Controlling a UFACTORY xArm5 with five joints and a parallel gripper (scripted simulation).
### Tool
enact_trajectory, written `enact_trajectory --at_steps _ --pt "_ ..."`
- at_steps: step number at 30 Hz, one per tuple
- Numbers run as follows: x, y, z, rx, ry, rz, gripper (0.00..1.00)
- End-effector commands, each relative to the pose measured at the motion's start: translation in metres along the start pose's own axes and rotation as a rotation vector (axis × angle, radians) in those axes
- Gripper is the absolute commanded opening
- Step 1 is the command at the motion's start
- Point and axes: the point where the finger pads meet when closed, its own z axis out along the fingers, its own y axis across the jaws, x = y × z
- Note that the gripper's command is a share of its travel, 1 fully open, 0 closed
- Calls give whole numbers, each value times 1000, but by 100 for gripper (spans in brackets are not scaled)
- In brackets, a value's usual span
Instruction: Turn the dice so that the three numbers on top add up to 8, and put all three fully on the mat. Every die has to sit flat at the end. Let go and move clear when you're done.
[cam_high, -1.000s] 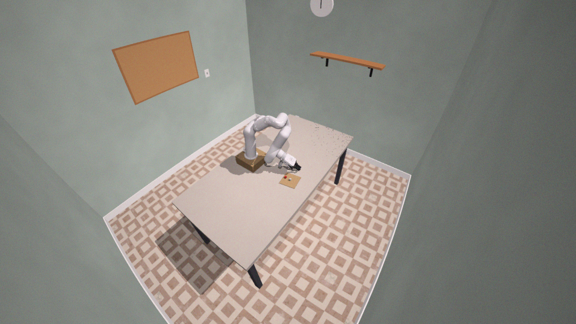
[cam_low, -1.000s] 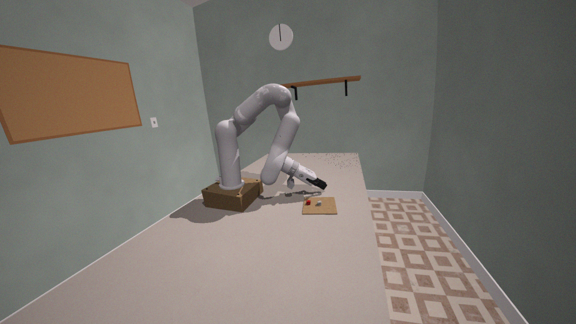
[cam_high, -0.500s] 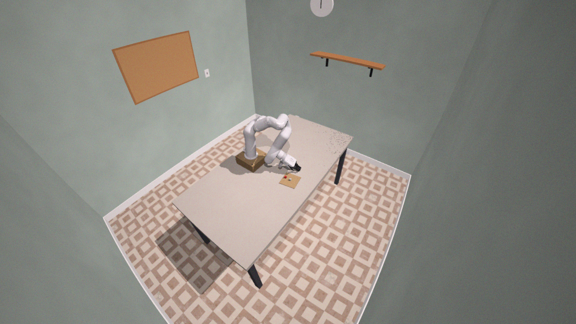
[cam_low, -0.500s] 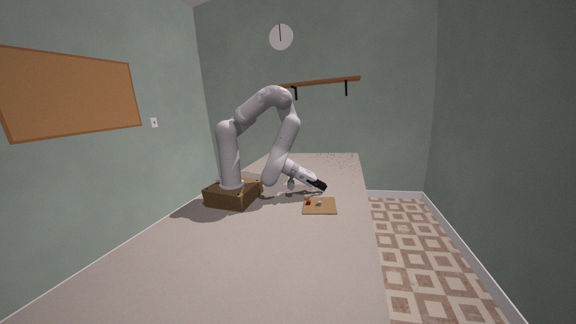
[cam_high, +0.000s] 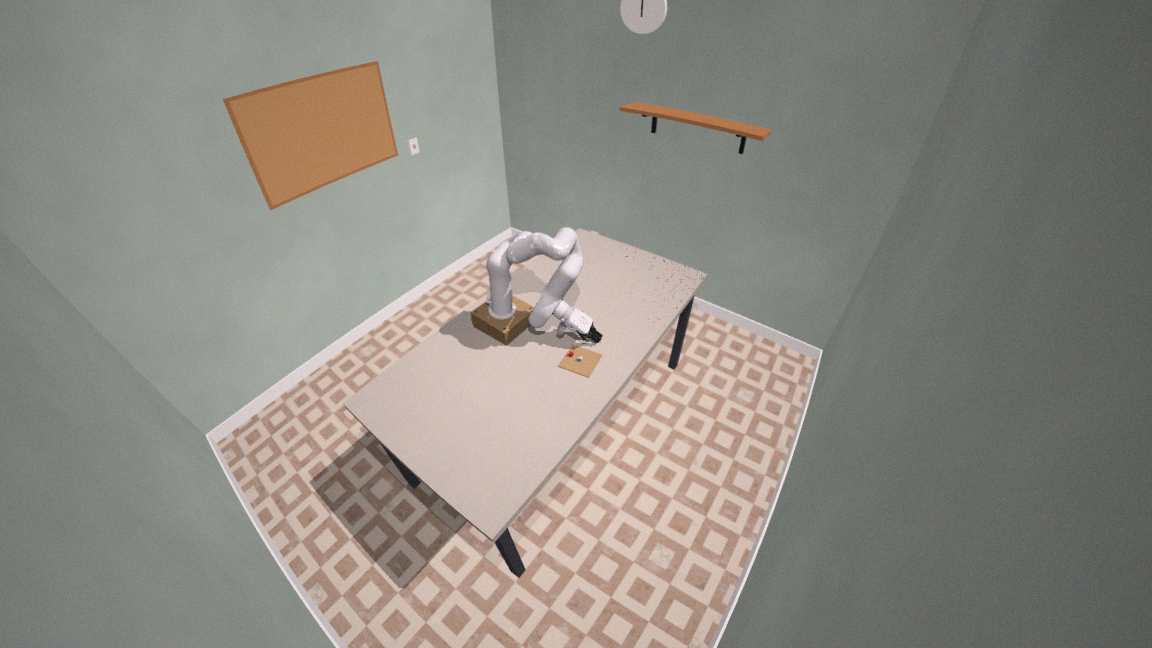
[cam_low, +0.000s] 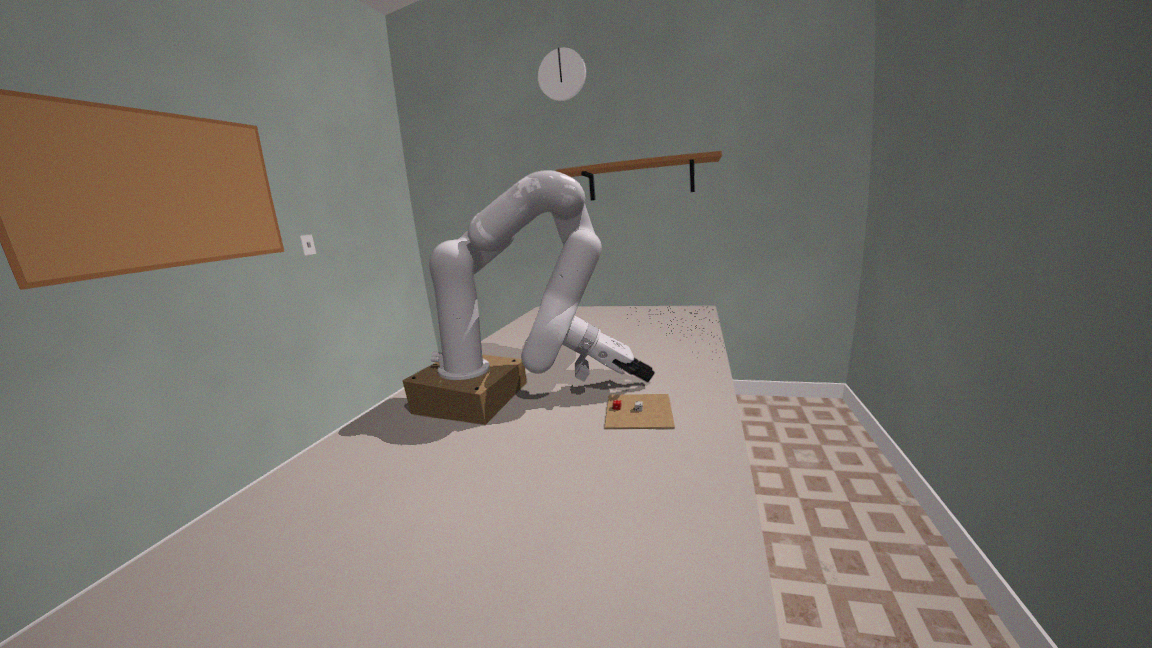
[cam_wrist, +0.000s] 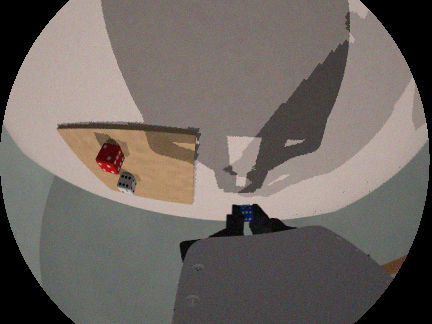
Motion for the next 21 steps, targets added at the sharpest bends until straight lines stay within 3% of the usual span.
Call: enact_trajectory --at_steps 1,21 --pt "-1 0 0 0 -2 0 11" --pt "2 0 2 0 -2 0 11"
